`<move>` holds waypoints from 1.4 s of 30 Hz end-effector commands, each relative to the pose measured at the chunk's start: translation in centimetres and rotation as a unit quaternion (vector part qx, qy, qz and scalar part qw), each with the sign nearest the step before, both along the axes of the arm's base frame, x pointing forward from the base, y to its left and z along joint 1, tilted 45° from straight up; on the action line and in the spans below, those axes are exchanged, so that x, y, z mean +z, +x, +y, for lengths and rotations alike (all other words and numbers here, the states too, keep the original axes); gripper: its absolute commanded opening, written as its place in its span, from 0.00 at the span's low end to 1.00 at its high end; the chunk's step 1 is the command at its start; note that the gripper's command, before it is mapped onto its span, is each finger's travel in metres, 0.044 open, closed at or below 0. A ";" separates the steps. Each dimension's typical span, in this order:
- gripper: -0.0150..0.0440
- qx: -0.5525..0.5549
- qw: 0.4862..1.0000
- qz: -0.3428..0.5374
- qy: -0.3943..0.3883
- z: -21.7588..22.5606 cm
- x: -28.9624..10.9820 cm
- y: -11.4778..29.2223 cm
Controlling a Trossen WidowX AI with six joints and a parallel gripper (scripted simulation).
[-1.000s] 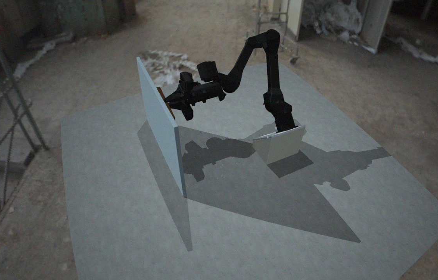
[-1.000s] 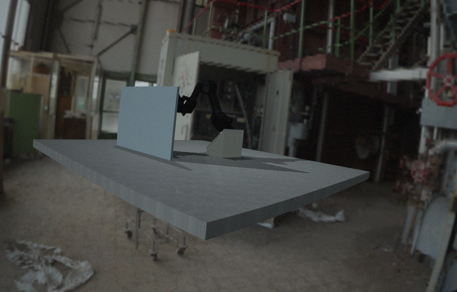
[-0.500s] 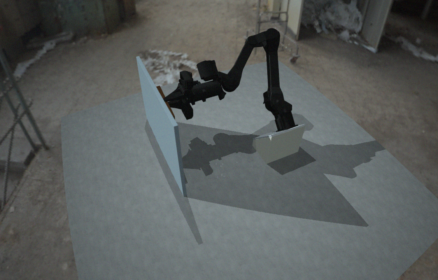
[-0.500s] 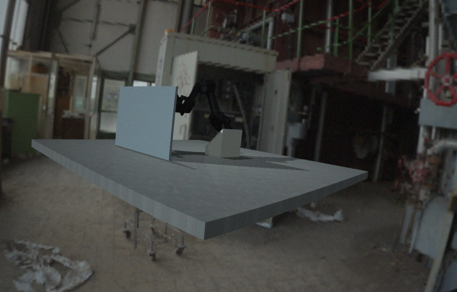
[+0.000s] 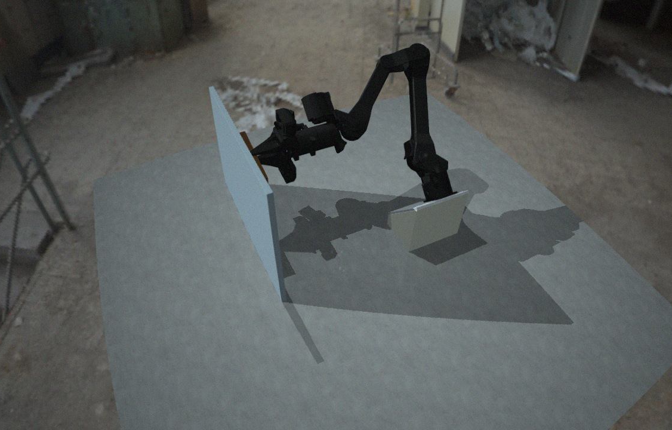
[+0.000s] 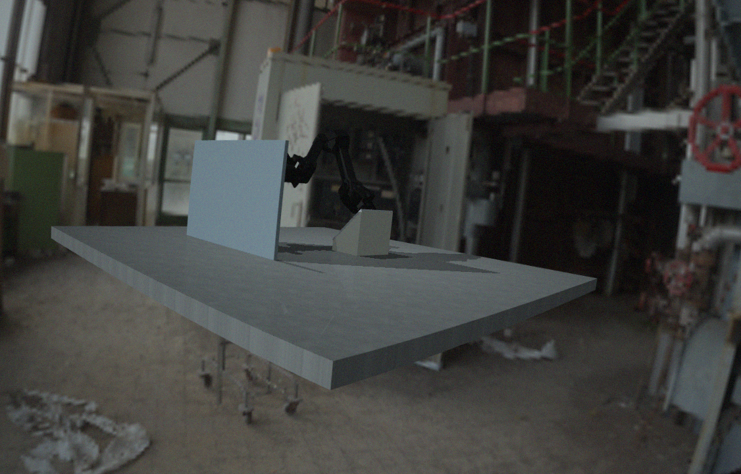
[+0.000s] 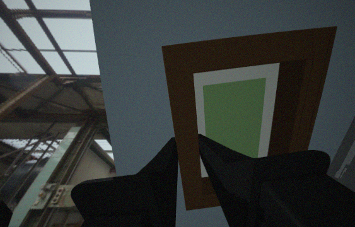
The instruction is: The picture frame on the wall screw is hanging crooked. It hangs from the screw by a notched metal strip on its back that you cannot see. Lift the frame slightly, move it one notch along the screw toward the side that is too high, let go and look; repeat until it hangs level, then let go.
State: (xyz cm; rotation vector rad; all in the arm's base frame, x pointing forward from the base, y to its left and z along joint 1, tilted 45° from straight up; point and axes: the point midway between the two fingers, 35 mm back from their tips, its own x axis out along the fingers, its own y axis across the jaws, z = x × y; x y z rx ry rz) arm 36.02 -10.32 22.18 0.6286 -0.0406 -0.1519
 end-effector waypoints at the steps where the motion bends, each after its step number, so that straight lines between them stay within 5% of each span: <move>1: 0.25 0.007 1.000 -0.004 0.001 0.2 0.4 0.1; 42: 0.25 0.007 1.000 -0.004 0.001 -0.5 0.3 0.0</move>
